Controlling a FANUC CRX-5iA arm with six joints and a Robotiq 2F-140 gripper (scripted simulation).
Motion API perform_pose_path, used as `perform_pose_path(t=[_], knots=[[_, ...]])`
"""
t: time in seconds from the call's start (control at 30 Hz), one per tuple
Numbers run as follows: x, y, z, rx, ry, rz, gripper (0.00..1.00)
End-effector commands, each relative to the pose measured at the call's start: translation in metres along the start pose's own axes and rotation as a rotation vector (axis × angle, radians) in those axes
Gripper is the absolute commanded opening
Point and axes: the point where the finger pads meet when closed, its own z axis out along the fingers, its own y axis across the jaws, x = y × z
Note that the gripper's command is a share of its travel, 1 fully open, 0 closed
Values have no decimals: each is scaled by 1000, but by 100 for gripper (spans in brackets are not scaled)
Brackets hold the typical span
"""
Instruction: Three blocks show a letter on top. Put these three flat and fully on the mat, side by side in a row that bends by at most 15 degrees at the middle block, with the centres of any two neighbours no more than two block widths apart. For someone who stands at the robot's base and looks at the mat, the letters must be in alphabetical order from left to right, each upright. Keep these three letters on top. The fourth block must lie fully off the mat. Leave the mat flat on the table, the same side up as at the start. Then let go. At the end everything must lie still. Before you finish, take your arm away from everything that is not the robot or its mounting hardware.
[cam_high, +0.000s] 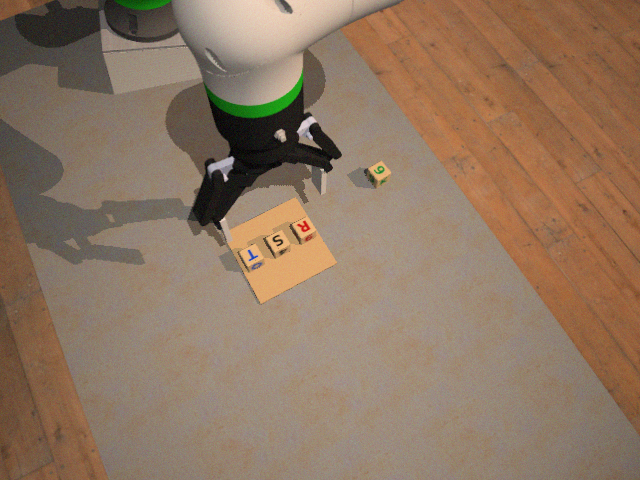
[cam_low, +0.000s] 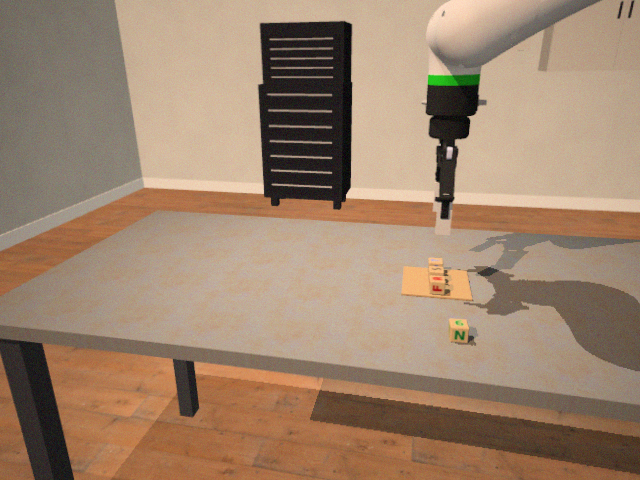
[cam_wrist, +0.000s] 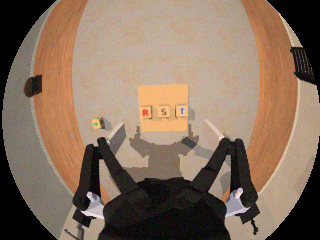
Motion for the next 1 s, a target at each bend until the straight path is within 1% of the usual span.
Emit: perform_pose_path(t=[0.0, 0.17, 0.27, 0.5, 0.97], knots=[[0, 0, -14, 0, 0, 0, 100], [0, 0, -35, 0, 0, 0, 100], [0, 0, -44, 0, 0, 0, 100], [0, 0, -50, 0, 0, 0, 100], [0, 0, -50, 0, 0, 0, 100]])
